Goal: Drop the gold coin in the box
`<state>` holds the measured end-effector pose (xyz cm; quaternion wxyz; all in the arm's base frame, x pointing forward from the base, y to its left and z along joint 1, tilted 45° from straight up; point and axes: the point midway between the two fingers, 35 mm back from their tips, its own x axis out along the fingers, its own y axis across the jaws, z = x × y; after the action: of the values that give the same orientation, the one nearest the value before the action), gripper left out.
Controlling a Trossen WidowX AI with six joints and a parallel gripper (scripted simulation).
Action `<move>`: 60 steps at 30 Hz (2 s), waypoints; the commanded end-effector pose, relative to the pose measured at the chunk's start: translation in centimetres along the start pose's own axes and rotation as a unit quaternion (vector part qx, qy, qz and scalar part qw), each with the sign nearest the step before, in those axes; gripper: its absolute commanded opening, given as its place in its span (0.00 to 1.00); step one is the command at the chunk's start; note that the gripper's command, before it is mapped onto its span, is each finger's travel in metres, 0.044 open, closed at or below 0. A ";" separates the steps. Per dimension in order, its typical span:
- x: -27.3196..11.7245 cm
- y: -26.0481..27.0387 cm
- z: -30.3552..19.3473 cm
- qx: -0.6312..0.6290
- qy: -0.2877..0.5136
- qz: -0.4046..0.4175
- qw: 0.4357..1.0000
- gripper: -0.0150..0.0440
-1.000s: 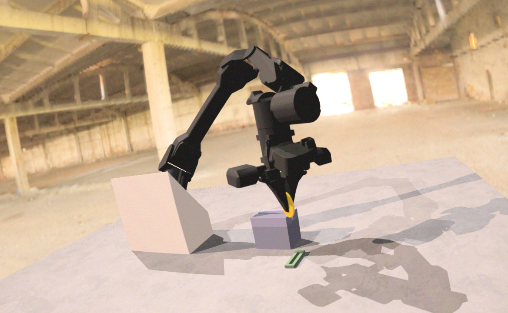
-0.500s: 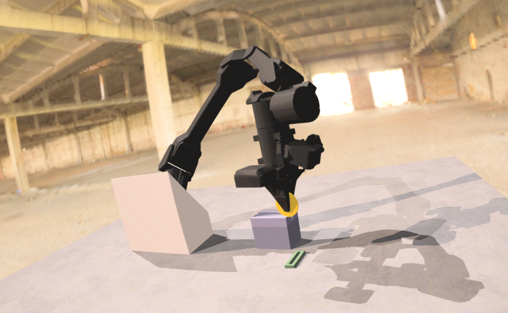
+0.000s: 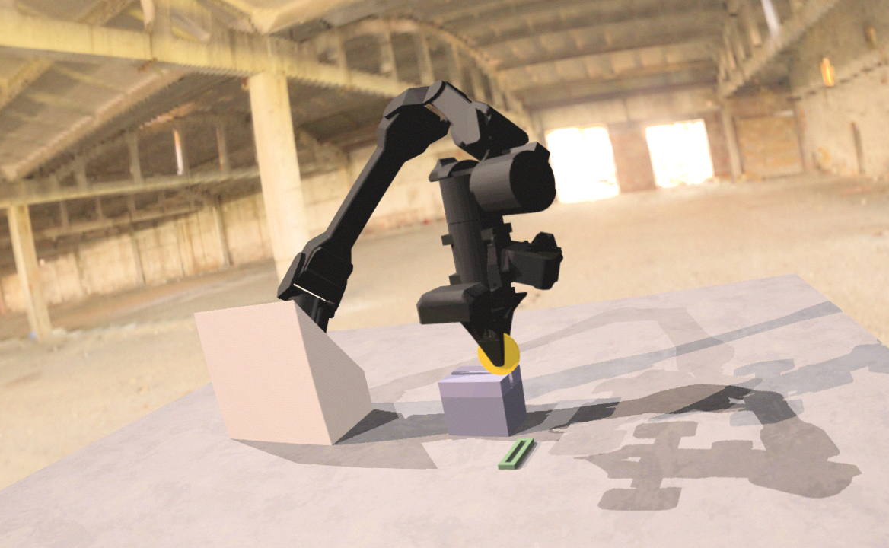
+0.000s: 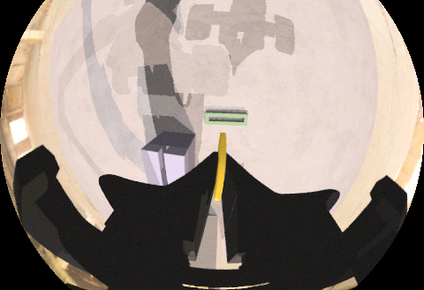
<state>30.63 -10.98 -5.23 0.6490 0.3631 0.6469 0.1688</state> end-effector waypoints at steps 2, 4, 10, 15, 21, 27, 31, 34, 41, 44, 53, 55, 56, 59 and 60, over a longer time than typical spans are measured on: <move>0.1 1.0 -0.8 0.001 0.002 0.001 1.000 0.25; 0.0 1.4 -1.2 0.001 0.002 0.001 1.000 0.25; 0.0 2.6 -2.1 0.003 0.003 0.000 1.000 0.25; 0.0 3.5 -3.0 0.003 0.003 0.001 1.000 0.25; 0.1 4.7 -4.1 0.003 0.004 0.001 1.000 0.25; 0.1 5.7 -5.3 0.003 0.004 0.002 1.000 0.25; 0.2 6.4 -6.1 0.002 0.004 0.003 1.000 0.25; 0.3 6.8 -6.5 0.002 0.004 0.003 1.000 0.25; 0.1 6.5 -6.1 -0.001 0.003 0.001 1.000 0.25; 0.1 6.5 -6.1 -0.001 0.003 0.001 1.000 0.25; 0.3 6.8 -6.4 0.002 0.003 0.001 1.000 0.25; 0.4 6.9 -6.5 0.004 0.003 0.001 1.000 0.25; 0.4 7.0 -6.5 0.005 0.003 0.001 1.000 0.25; 0.5 7.1 -6.5 0.007 0.003 0.001 1.000 0.25; 0.5 7.1 -6.5 0.007 0.003 0.001 1.000 0.25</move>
<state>26.37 -4.48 -0.04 0.6475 0.3633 0.6488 0.1668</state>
